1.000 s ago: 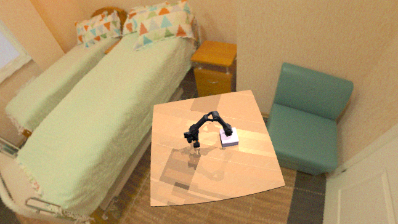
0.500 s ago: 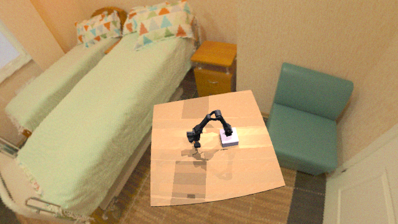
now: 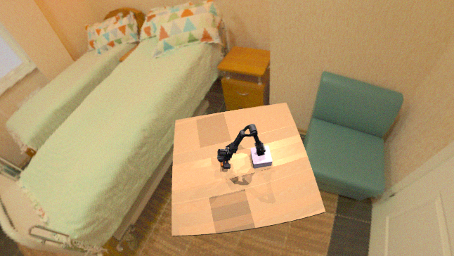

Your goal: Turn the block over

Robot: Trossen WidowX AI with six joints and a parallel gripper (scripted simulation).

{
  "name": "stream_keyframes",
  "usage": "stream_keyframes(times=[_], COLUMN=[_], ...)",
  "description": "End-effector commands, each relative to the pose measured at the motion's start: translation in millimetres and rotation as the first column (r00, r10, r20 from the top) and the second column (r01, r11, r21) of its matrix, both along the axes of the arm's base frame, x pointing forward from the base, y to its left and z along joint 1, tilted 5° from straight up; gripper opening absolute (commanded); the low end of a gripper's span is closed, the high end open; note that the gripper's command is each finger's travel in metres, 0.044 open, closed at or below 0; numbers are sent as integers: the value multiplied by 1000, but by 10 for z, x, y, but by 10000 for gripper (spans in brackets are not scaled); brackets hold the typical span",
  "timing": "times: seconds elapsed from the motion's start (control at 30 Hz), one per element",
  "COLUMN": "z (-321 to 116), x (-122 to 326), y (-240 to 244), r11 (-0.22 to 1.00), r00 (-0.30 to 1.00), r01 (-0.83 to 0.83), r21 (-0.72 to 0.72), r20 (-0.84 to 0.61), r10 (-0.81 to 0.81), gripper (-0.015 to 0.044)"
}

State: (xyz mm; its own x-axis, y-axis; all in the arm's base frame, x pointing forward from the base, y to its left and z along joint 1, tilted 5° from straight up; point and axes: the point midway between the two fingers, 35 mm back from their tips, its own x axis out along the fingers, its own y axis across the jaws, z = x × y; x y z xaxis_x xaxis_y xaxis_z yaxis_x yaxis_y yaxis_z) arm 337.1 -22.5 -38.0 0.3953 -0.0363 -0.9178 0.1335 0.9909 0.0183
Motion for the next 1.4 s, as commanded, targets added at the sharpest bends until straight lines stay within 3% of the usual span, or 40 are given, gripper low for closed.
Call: stream_keyframes(times=[0.0,0.27,1.37], z=[26,18,-343], x=[-44,-46,-10], y=[-2,-1,6], r11=[1000,1000,997], r00=[997,995,866], r01=[7,8,34], r21=[-12,-16,-66], r20=[72,104,501], r10=[-6,-7,4], gripper=[0,0,0])
